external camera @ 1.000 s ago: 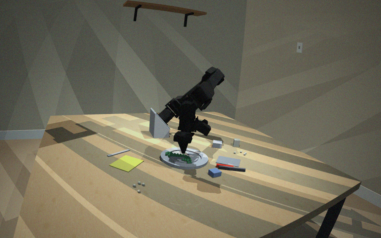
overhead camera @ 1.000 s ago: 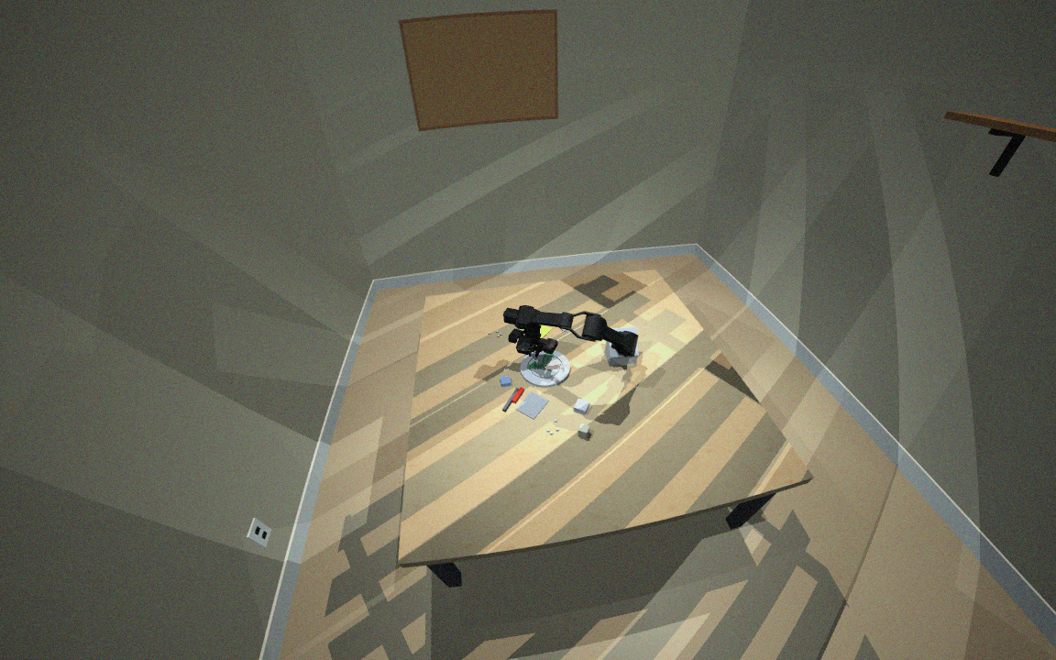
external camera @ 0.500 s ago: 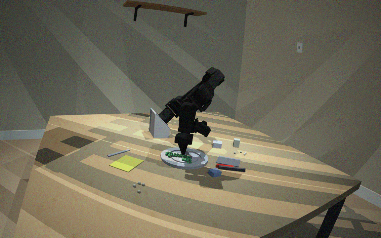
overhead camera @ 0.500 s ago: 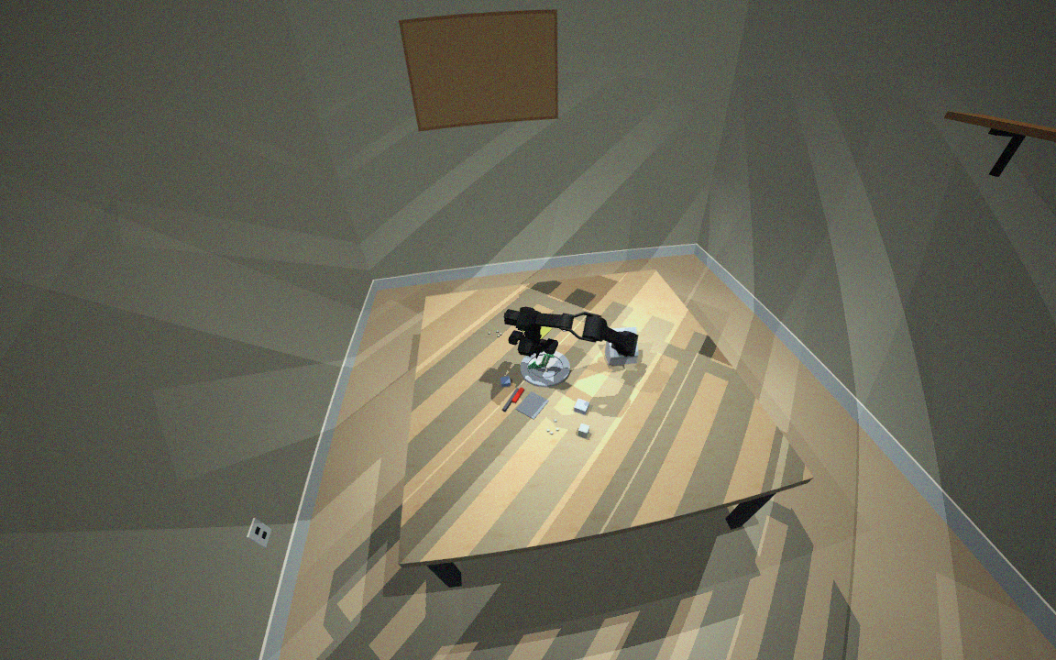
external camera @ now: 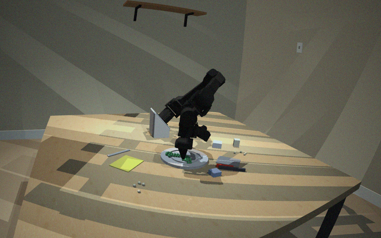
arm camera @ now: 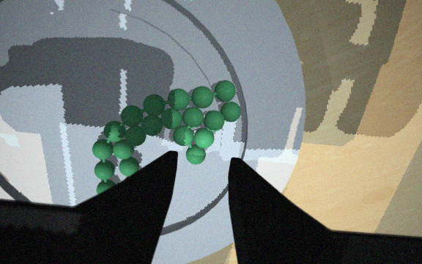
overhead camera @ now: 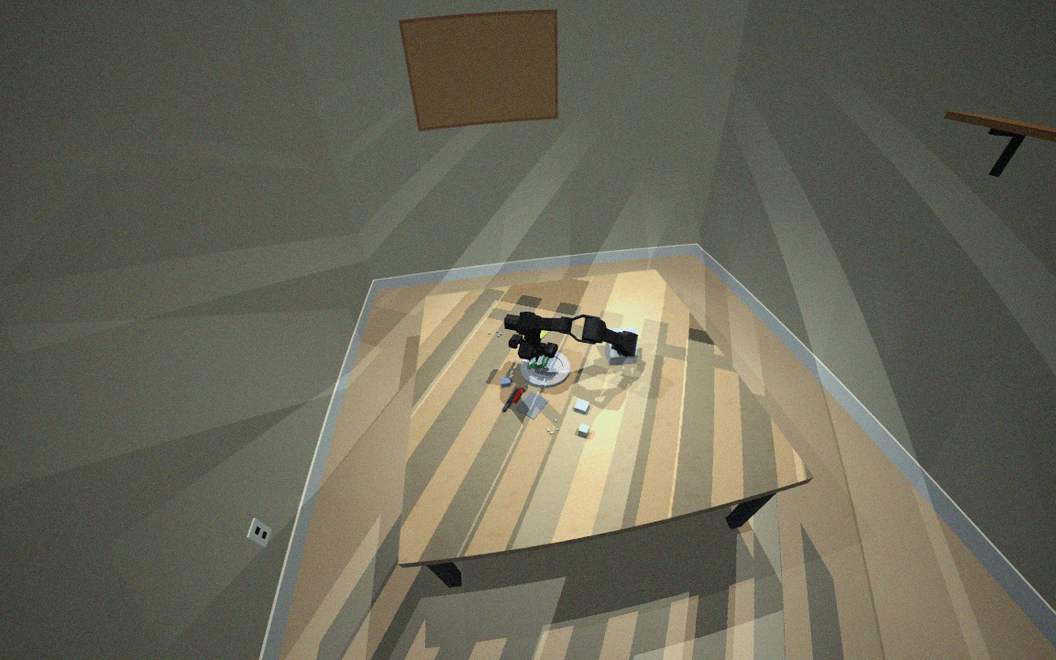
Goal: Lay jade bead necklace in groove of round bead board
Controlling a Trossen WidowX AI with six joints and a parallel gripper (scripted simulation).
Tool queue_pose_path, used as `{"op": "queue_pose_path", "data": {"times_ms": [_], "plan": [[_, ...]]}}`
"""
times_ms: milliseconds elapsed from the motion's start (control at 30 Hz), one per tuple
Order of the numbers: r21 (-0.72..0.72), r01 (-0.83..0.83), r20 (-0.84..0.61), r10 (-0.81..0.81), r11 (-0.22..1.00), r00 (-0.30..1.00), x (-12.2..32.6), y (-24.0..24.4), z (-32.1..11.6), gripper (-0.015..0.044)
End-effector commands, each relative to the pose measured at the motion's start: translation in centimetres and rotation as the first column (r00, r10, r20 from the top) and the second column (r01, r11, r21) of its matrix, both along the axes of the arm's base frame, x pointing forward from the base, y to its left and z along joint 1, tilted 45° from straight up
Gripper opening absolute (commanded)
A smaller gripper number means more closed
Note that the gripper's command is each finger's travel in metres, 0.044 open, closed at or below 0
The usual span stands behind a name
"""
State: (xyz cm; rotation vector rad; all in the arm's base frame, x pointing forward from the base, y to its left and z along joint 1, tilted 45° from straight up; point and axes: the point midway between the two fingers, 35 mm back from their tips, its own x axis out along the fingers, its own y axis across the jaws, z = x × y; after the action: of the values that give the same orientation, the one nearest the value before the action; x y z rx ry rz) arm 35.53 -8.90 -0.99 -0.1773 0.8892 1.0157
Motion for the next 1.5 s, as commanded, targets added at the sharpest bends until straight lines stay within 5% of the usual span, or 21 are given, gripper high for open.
{"op": "queue_pose_path", "data": {"times_ms": [0, 767, 1467], "plan": [[0.012, -0.001, -0.012, 0.001, 1.000, 1.000, -0.1, 0.7, -0.7, 0.0120], [0.003, -0.003, -0.003, 0.003, 1.000, 1.000, 0.1, 0.6, -0.5, 0.0000], [0.011, -0.002, -0.013, 0.002, 1.000, 1.000, 0.2, -1.0, -1.2, 0.0000]]}}
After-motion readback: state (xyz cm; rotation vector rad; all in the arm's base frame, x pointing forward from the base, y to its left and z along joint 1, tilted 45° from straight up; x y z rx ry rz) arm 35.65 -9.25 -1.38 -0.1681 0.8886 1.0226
